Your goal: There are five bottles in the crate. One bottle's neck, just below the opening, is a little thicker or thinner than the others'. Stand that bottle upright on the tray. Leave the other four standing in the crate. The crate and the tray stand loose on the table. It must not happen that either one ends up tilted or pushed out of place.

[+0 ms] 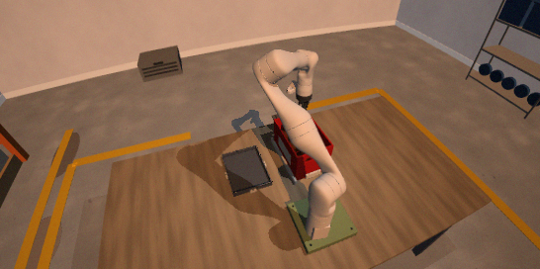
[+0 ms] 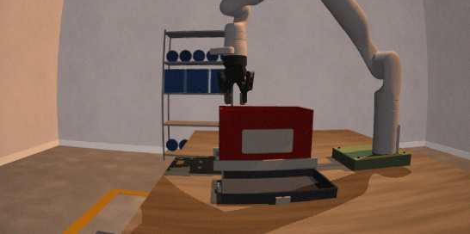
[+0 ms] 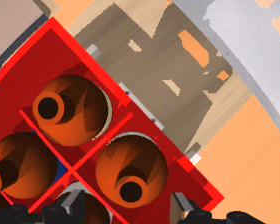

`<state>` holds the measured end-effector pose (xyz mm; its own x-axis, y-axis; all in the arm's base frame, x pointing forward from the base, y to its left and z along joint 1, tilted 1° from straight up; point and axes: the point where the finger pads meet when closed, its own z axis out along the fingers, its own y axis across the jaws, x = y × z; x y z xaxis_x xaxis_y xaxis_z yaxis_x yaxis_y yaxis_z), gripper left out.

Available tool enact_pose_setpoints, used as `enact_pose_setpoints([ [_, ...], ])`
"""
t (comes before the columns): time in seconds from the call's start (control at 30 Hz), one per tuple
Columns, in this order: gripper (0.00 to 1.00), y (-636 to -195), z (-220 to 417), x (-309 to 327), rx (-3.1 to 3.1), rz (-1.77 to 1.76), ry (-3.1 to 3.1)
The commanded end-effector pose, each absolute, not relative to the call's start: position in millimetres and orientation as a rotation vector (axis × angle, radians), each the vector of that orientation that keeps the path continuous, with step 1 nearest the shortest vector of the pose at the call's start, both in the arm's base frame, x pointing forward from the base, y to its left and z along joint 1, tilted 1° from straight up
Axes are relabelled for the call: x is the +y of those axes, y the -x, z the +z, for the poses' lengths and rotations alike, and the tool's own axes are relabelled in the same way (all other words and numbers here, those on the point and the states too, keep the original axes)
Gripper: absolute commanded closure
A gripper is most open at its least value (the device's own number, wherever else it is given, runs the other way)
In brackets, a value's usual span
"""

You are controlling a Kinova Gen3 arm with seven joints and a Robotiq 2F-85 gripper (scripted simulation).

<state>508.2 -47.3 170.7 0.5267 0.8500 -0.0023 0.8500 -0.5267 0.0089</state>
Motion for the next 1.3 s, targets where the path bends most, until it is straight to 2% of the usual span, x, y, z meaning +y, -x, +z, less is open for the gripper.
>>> enact_pose_setpoints([
  [0.0, 0.36, -511, 184, -46, 1.528, 0.025, -2.73],
  [0.73, 0.36, -511, 218, -46, 1.528, 0.024, -2.73],
  [0.77, 1.0, -511, 218, -46, 1.528, 0.024, -2.73],
  [1.27, 1.0, -511, 218, -46, 1.528, 0.024, -2.73],
])
